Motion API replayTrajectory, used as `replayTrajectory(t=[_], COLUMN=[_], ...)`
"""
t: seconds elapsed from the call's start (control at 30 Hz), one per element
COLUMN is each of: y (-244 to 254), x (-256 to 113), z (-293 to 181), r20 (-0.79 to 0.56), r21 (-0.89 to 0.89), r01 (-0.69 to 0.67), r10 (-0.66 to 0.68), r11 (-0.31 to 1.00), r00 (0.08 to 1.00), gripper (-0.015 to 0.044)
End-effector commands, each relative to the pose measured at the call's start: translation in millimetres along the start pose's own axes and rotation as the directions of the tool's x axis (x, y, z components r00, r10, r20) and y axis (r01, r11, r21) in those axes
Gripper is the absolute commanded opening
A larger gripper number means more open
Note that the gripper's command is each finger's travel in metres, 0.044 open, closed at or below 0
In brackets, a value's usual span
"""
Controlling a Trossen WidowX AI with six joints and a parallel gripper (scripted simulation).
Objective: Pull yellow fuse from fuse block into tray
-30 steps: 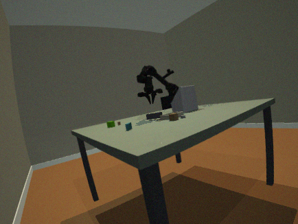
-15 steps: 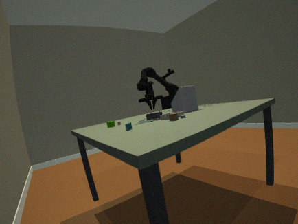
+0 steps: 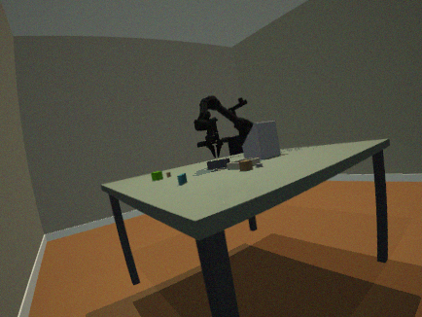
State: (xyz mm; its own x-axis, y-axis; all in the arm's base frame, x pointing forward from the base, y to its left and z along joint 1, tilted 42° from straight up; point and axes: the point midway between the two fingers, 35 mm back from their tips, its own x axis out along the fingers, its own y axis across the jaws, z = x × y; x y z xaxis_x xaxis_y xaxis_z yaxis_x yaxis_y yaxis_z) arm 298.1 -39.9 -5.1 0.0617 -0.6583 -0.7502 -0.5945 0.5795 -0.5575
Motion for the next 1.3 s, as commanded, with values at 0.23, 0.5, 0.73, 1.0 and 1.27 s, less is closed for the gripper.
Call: replayTrajectory(t=[0.23, 0.5, 0.73, 1.0, 1.27], y=[3, 3, 3, 3, 3], x=[12, 13, 14, 21, 23], z=[-2, -2, -2, -3, -3], r20=[-0.011, -0.011, -0.011, -0.011, -0.011], r21=[-0.008, -0.008, -0.008, -0.008, -0.009], r01=[0.000, 0.000, 0.000, 0.000, 0.000], r10=[0.000, 0.000, 0.000, 0.000, 0.000], r11=[1.000, 1.000, 1.000, 1.000, 1.000], r00=[1.000, 1.000, 1.000, 1.000, 1.000], gripper=[0.0074, 0.0074, 0.0074, 0.0074, 0.0074])
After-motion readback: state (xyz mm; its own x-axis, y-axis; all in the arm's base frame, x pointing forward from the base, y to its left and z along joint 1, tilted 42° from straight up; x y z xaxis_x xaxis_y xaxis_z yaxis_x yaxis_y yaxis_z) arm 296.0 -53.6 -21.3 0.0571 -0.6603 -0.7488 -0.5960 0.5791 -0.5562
